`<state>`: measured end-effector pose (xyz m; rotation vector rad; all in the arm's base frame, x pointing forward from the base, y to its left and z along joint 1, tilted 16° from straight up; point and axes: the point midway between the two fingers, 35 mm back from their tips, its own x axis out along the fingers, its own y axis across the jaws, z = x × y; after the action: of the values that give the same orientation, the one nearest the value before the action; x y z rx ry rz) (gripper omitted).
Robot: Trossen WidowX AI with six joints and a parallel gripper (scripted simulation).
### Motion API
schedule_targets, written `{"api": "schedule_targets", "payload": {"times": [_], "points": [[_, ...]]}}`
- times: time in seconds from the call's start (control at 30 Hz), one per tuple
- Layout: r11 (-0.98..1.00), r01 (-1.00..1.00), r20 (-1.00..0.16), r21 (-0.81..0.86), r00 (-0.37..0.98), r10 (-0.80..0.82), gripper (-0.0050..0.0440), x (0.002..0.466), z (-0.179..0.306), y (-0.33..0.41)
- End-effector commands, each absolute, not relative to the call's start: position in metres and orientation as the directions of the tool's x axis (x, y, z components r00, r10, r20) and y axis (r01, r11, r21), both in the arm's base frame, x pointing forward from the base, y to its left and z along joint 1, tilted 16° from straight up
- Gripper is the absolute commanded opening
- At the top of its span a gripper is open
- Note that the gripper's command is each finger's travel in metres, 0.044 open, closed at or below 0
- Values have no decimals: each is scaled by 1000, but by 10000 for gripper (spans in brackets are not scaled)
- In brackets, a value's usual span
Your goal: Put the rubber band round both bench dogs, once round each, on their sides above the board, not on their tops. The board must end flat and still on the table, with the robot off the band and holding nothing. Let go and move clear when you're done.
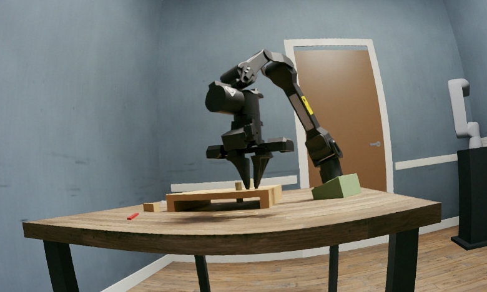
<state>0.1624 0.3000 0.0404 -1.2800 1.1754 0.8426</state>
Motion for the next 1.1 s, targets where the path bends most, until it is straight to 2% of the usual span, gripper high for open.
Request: {"api": "schedule_targets", "payload": {"times": [0.0,0.2,1.07], "points": [[140,-956,-960,-256,234,-153,80,168,14,294],[140,-956,-960,-257,236,-154,80,173,-9,289],[140,-956,-959,-258,236,-154,80,175,-17,288]]}}
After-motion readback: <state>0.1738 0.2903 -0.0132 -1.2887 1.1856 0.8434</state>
